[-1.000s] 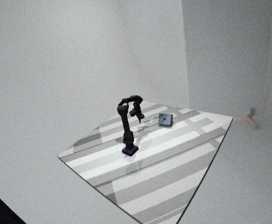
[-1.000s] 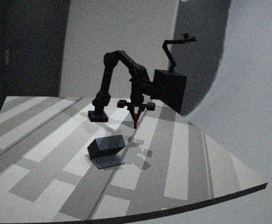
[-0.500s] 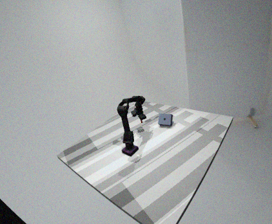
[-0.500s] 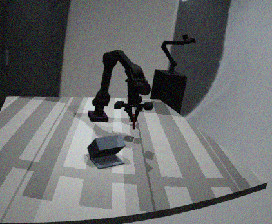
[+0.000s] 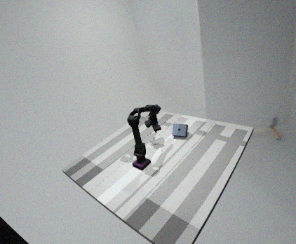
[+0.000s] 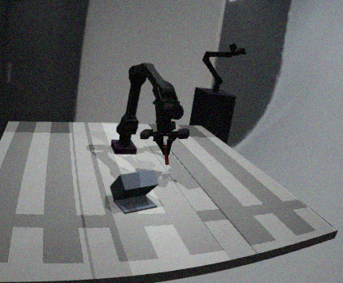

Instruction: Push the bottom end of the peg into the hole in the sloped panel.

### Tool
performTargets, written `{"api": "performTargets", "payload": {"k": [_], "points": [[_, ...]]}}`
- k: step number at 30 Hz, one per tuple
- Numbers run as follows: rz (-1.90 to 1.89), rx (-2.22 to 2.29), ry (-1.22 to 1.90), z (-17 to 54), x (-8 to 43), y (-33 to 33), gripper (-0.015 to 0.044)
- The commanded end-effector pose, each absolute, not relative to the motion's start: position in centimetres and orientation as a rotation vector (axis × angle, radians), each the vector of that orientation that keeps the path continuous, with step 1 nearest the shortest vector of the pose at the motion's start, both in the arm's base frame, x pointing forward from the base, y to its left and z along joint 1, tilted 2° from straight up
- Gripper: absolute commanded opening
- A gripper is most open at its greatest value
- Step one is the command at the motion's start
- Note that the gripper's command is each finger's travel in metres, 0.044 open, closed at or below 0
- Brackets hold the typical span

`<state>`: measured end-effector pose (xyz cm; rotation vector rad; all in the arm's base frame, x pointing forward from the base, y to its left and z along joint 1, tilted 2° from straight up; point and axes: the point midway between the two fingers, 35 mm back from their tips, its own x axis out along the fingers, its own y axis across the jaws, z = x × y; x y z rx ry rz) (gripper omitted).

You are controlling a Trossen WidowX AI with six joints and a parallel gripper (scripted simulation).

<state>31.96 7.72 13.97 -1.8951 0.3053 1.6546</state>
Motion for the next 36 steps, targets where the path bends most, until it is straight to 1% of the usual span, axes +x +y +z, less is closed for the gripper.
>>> {"api": "performTargets", "payload": {"k": [1,36], "points": [[1.63,-1.899,0.286,14.2,32.1,7.4,0.0],[1.452,-1.891,0.233,14.6,33.7,3.2,0.0]]}}
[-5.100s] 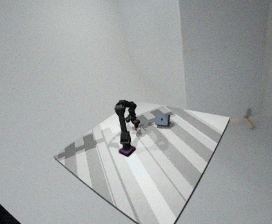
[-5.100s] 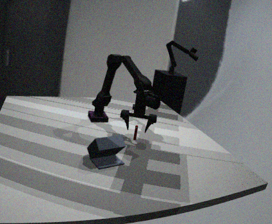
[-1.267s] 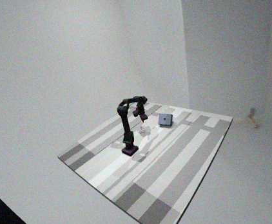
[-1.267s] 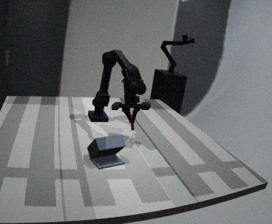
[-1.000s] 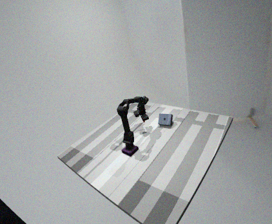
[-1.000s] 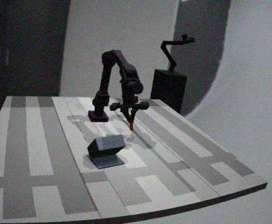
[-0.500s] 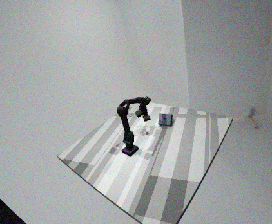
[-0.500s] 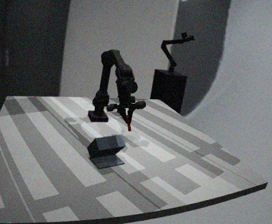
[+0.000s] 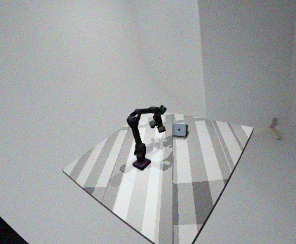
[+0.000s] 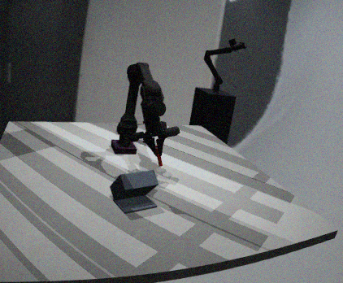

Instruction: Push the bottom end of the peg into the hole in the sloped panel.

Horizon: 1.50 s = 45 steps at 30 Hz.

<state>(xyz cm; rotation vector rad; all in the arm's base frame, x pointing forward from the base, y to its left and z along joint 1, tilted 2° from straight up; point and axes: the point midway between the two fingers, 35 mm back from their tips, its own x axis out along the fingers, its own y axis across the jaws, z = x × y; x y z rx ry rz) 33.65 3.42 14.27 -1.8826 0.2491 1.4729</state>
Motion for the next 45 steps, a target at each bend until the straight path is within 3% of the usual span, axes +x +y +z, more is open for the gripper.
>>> {"api": "performTargets", "payload": {"k": [1,45], "points": [[1.447,-1.891,0.232,14.6,33.7,3.0,0.0],[1.211,-1.926,0.184,15.4,34.6,-2.8,0.0]]}}
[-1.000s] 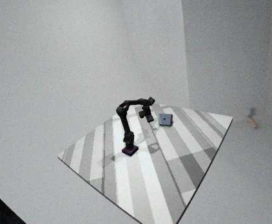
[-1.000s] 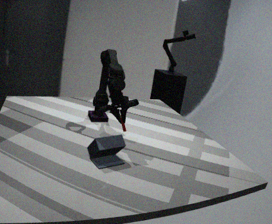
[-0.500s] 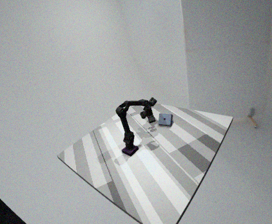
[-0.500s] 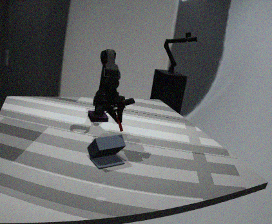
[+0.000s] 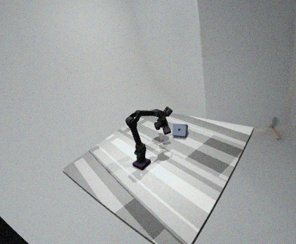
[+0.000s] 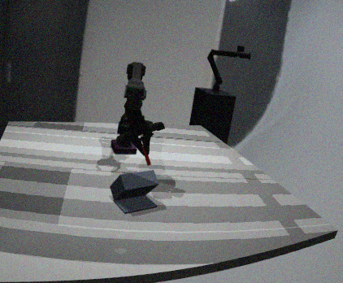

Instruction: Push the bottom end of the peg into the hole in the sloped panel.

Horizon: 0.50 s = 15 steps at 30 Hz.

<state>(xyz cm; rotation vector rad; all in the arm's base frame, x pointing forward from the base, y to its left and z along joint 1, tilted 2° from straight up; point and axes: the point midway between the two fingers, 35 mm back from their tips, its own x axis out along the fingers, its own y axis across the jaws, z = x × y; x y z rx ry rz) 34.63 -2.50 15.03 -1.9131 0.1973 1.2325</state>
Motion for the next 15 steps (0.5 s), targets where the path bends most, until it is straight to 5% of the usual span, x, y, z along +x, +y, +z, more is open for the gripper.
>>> {"api": "performTargets", "payload": {"k": [1,15], "points": [[1.205,-1.927,0.183,15.4,34.6,-2.9,0.0],[1.129,-1.948,0.173,15.7,34.6,-4.8,0.0]]}}
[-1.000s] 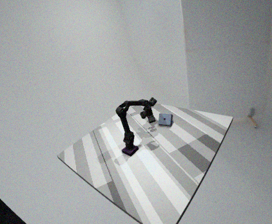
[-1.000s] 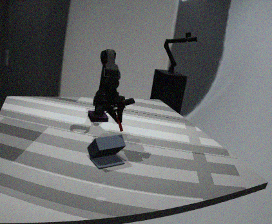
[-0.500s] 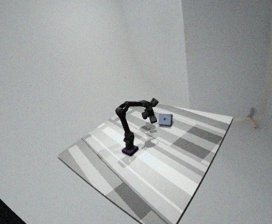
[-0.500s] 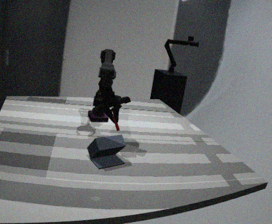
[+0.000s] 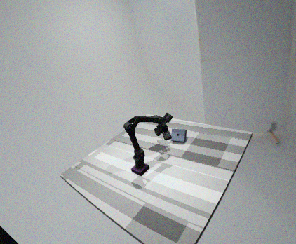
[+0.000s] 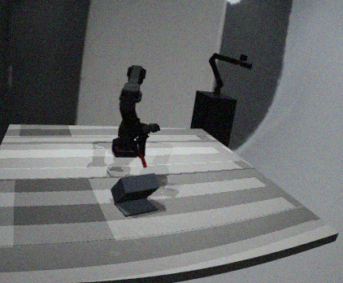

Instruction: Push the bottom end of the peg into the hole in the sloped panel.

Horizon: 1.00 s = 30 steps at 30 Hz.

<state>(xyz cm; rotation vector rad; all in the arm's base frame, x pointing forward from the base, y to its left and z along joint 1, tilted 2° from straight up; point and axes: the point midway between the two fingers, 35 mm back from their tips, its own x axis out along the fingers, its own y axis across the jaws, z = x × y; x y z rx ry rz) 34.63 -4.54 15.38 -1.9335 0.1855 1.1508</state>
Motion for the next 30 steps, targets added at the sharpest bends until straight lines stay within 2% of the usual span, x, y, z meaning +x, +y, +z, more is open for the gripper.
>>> {"api": "performTargets", "payload": {"k": [1,30], "points": [[1.124,-1.949,0.172,15.8,34.6,-5.0,0.0],[0.966,-2.004,0.161,16.5,34.0,-8.9,0.0]]}}
